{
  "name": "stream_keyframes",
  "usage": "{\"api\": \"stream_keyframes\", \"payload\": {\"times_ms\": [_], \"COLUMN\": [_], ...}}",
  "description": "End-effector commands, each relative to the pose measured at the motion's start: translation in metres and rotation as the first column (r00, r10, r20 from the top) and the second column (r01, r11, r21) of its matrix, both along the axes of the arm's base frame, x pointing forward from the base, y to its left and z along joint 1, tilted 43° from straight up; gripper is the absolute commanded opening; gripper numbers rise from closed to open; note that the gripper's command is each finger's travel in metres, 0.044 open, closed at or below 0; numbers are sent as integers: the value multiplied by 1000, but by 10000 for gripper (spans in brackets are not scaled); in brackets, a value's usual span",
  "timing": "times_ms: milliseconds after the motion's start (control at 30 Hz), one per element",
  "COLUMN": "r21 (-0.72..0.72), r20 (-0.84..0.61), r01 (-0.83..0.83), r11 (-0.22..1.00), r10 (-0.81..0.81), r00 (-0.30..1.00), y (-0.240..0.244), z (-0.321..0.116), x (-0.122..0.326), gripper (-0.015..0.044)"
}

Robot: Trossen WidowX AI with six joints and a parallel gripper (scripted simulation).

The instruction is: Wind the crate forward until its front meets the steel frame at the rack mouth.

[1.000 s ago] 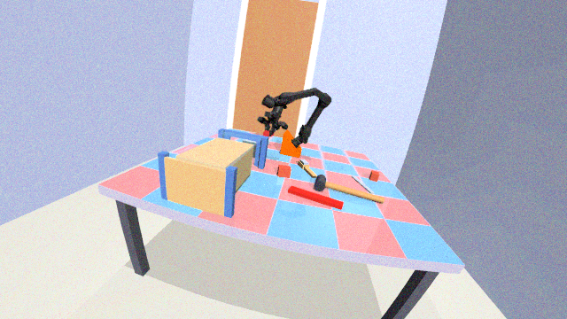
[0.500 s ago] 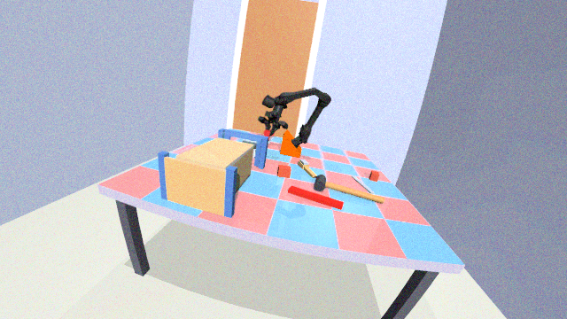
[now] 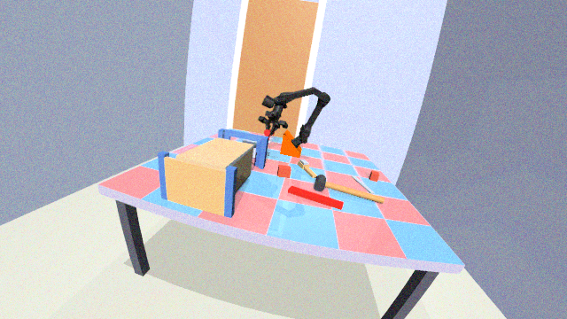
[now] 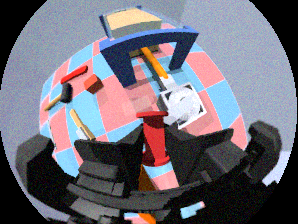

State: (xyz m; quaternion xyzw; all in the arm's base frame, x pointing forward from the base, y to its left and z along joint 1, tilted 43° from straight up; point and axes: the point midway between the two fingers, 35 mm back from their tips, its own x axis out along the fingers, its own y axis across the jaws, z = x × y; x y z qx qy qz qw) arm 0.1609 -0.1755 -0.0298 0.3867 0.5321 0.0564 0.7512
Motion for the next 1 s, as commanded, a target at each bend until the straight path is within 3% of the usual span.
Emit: {"api": "stream_keyframes", "payload": {"times_ms": [0,967], "r21": [-9,-11], "r20": [-47,-49], "r01": [-3,-3], "r11": [1000,1000], "r10": [3,2], "r00": [999,999], "y": [-3,-21], "z": [-8,-24], "x": [-16,-46], "gripper": [0,0]}}
